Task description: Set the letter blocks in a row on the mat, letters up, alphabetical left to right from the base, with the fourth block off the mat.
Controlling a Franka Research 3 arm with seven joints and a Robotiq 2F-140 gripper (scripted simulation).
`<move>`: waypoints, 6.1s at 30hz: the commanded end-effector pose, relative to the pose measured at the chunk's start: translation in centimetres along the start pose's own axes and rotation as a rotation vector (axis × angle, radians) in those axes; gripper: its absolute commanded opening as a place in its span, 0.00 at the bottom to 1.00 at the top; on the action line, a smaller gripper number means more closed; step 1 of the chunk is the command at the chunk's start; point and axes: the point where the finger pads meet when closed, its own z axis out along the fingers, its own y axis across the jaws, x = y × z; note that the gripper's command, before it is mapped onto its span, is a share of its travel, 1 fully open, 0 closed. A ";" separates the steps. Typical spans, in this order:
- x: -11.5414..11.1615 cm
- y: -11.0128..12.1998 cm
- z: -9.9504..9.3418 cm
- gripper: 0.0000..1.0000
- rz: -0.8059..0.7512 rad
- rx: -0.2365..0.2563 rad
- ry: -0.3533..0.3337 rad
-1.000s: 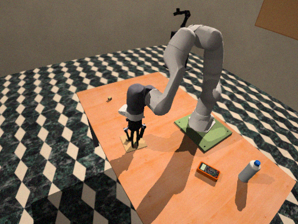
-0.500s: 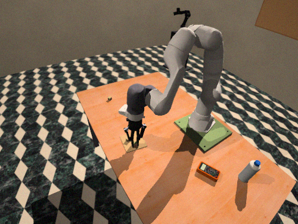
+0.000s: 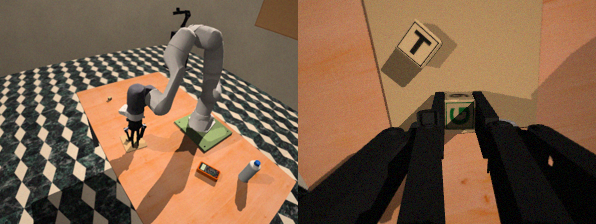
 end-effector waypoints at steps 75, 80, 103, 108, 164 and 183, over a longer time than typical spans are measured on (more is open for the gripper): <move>0.0 0.0 0.3 0.32 0.003 0.002 -0.001; 0.0 0.0 0.3 0.32 0.003 0.002 -0.001; 0.0 0.0 -6.5 0.32 0.003 0.002 -0.001; 0.0 0.0 -8.2 0.32 0.003 0.002 -0.001; 1.0 -0.6 -8.7 1.00 0.443 0.001 -0.002; 1.5 -0.9 -8.6 1.00 0.690 0.001 -0.002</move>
